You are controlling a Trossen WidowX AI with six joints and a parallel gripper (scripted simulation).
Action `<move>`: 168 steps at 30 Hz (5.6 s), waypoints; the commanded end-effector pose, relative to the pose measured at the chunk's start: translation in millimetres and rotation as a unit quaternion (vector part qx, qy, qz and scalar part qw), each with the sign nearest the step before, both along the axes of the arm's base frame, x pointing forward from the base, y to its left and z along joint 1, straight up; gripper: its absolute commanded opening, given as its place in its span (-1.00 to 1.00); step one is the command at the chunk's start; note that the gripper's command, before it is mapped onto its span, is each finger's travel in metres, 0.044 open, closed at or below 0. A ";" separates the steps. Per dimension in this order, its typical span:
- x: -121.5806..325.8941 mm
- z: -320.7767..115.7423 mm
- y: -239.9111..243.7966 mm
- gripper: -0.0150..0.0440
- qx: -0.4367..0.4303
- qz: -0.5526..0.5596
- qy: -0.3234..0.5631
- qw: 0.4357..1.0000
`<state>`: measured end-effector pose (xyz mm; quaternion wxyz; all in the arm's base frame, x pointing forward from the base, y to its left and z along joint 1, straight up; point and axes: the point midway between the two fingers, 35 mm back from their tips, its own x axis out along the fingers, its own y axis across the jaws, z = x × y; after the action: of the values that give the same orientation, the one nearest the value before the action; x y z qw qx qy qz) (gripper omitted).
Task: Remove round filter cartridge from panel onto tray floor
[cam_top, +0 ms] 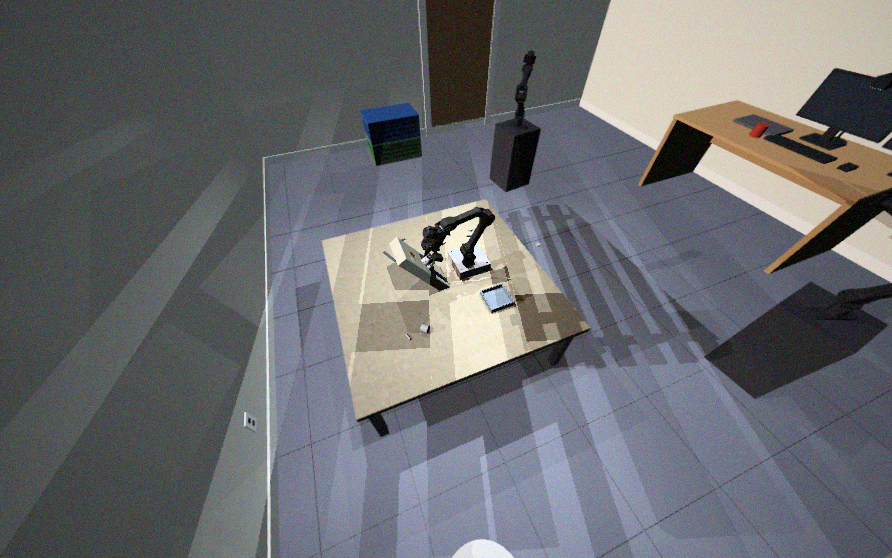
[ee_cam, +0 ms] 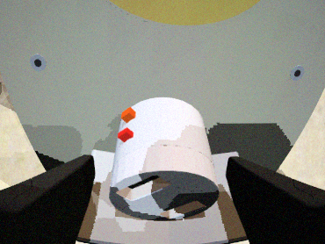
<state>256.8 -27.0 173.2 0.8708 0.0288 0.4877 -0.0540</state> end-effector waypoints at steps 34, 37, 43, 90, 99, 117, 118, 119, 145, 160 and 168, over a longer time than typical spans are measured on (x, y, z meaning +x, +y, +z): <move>-2.8 59.5 0.4 -0.49 -0.001 -0.001 0.001 1.000; -10.3 72.7 1.4 -0.49 -0.001 -0.001 0.001 1.000; -27.3 97.2 3.4 -0.49 0.000 -0.001 0.002 1.000; -35.0 74.3 157.0 -0.49 0.003 0.222 0.012 0.975; -59.2 68.4 198.7 -0.49 0.003 0.346 0.010 0.938; -114.3 59.3 255.0 -0.49 0.003 0.533 0.002 0.846; -114.9 58.7 255.5 -0.49 0.003 0.534 0.002 0.846; -116.5 56.9 257.2 -0.49 0.003 0.537 0.002 0.843; -228.0 -38.7 305.4 -0.49 0.004 0.710 0.002 0.704; -282.5 -82.1 298.3 -0.49 0.005 0.776 0.003 0.631; -283.2 -119.8 303.0 -0.49 0.005 0.776 0.003 0.631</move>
<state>-25.9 278.8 71.2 0.5936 -0.3514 0.3294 0.6447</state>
